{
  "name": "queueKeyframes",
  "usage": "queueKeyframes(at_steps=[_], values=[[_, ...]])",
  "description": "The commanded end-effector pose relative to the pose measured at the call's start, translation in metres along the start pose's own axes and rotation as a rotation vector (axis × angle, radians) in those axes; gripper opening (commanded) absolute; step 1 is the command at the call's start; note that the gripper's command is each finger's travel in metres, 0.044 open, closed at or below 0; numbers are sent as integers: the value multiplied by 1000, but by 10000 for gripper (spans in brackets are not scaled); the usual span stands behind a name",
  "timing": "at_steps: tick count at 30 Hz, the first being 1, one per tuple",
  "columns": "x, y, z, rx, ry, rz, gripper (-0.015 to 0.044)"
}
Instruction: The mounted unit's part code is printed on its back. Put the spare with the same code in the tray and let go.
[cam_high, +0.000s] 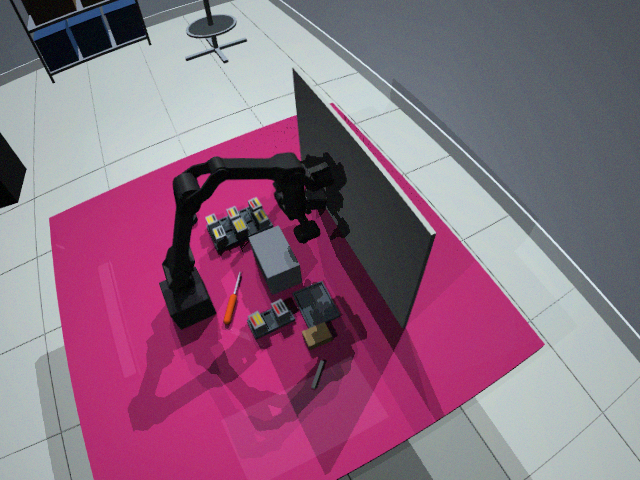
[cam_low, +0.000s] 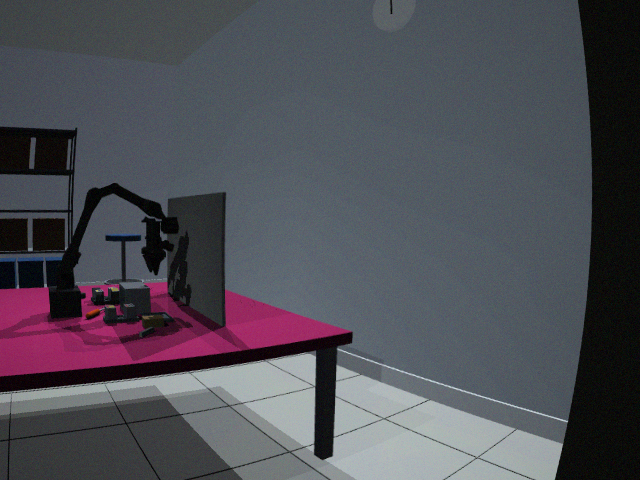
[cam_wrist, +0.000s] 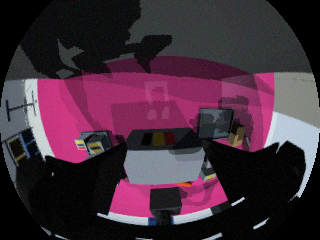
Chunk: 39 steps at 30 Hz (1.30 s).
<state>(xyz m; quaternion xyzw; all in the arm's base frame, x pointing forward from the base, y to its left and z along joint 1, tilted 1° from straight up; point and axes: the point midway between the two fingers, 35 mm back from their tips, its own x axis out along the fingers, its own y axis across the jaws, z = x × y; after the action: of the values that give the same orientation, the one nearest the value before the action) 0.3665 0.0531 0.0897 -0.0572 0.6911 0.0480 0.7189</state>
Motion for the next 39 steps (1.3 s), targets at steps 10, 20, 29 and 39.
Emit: queueKeyframes(at_steps=[10, 20, 29, 39], values=[[2, 75, -17, -423, 2, 5, 440], [3, 215, -107, -1369, -1, 20, 440], [3, 240, -137, -1598, -3, 24, 440], [43, 240, -147, -1598, -2, 24, 300]])
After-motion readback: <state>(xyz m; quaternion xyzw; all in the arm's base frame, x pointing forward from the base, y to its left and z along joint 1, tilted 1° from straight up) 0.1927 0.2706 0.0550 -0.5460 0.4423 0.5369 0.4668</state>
